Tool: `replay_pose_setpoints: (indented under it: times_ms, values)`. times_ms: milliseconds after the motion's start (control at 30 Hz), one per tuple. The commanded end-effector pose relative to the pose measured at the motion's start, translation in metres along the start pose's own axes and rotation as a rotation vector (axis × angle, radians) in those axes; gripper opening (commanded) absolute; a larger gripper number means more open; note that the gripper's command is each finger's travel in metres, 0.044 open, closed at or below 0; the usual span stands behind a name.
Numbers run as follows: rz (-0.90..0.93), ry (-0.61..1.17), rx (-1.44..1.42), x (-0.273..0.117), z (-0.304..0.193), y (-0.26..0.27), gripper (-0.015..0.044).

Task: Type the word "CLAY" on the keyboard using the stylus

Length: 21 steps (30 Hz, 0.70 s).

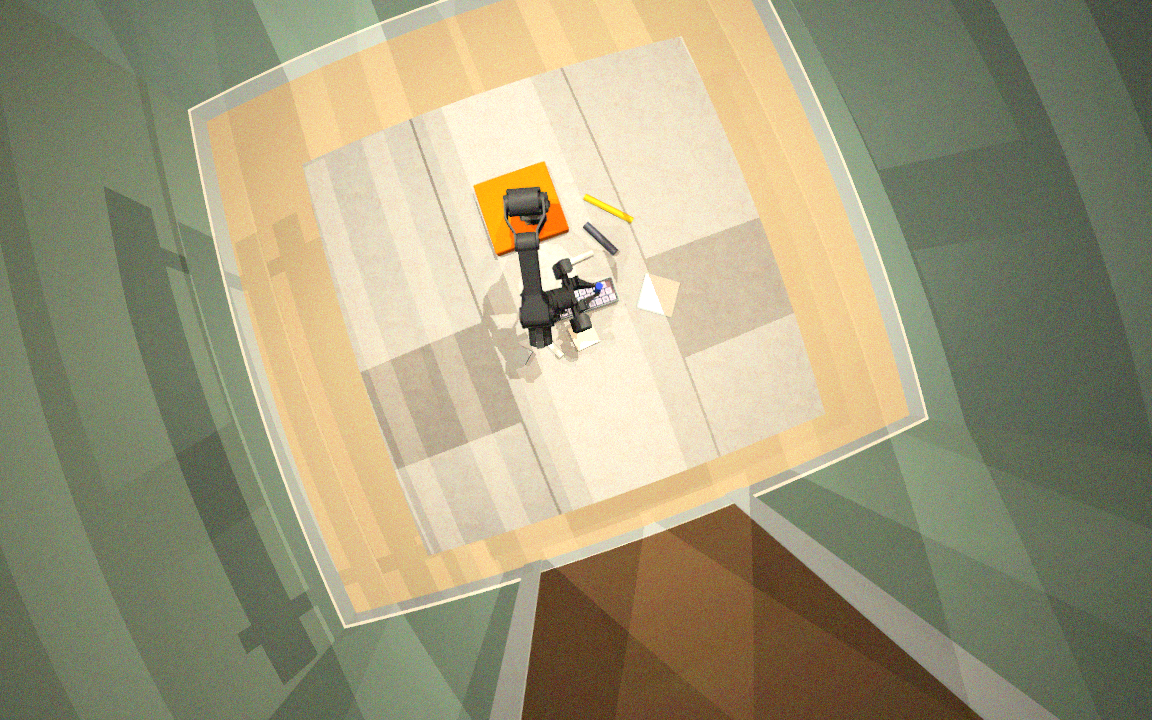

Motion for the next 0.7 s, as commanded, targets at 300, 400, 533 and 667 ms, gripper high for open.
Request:
replay_pose_setpoints:
  times_ms: [300,400,533,667]
  values:
    - [-0.002,-0.006,-0.007,0.007,0.017,0.003,0.0000]
    - [-0.002,-0.006,-0.007,0.008,0.019,0.003,0.0079]
    - [-0.002,-0.006,-0.007,0.009,0.020,0.004,0.0081]
    - [-0.002,-0.006,-0.007,0.009,0.021,0.004,0.0081]
Point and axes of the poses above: the point midway between the two fingers, 35 mm back from their tips, its own x axis out along the fingers, its own y axis across the jaws, z = x × y, the point moved 10 cm from there along -x, back along the fingers, and after that the axes turned 7 degrees about x, right-handed, at the moved point
